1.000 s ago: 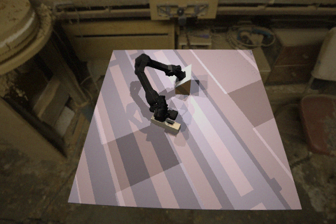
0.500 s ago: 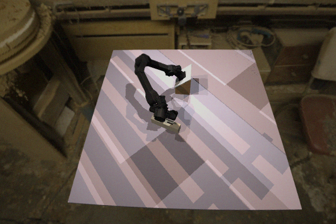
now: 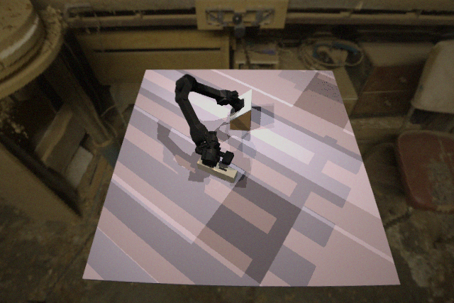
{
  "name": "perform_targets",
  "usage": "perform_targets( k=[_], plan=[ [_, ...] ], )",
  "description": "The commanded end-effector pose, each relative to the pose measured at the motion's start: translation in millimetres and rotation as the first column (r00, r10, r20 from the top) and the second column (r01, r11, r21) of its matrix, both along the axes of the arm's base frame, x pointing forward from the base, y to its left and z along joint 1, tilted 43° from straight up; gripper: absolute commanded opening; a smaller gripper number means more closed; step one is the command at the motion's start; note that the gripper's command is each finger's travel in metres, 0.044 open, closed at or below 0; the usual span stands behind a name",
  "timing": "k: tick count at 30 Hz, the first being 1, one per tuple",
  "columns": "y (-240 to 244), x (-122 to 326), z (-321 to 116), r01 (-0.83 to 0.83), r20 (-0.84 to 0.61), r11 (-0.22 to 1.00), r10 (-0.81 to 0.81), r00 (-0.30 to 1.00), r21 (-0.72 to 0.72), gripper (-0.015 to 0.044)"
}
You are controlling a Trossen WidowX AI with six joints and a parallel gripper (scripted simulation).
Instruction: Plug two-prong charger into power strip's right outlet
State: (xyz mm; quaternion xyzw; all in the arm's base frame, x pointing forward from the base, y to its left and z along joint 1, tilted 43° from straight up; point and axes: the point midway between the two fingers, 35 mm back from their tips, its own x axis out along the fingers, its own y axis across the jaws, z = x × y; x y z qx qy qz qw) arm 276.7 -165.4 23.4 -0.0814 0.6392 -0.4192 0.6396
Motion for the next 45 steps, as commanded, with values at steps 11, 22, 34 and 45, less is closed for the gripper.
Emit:
perform_targets(
  k=[11, 22, 34, 45],
  plan=[
    [1, -4, -1, -0.001, 0.008, 1.000, 0.002, 1.000, -0.006, 0.0440],
    [3, -7, -2, -0.003, 0.014, 1.000, 0.003, 1.000, -0.010, 0.0440],
    [5, -12, -3, -0.004, 0.018, 1.000, 0.004, 1.000, -0.011, 0.0440],
    [10, -23, -7, -0.004, 0.017, 1.000, 0.004, 1.000, -0.011, 0.0440]
  ],
)
